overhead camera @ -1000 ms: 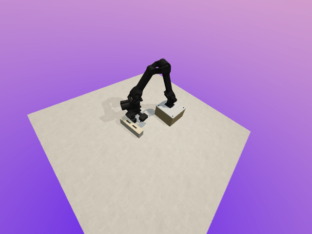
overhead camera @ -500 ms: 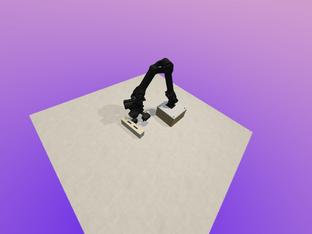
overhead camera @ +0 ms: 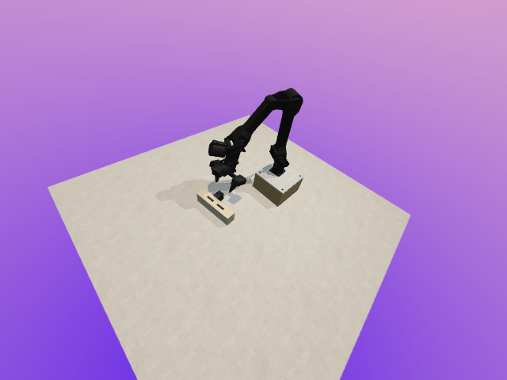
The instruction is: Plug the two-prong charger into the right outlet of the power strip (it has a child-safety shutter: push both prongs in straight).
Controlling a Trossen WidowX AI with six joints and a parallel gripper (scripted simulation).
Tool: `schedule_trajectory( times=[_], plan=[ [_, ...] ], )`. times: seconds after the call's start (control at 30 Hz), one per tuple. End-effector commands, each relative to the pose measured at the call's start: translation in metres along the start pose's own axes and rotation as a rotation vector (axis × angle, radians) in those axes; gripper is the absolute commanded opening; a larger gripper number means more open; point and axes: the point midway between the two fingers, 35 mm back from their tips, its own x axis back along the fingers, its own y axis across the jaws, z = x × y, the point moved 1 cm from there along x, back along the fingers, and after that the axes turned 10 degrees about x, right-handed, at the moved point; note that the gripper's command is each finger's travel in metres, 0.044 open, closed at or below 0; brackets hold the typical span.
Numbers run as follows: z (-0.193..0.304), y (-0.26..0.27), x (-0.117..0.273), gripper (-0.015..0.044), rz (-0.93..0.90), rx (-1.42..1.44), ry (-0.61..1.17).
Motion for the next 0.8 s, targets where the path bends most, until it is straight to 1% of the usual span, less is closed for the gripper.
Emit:
schedule_trajectory(
  times=[0.0,0.77],
  plan=[
    [-0.0101,0.0007,0.0240,0.0440,0.040,0.030,-0.185],
    [-0.0105,0.0007,0.0253,0.0440,0.043,0.032,-0.194]
  ],
)
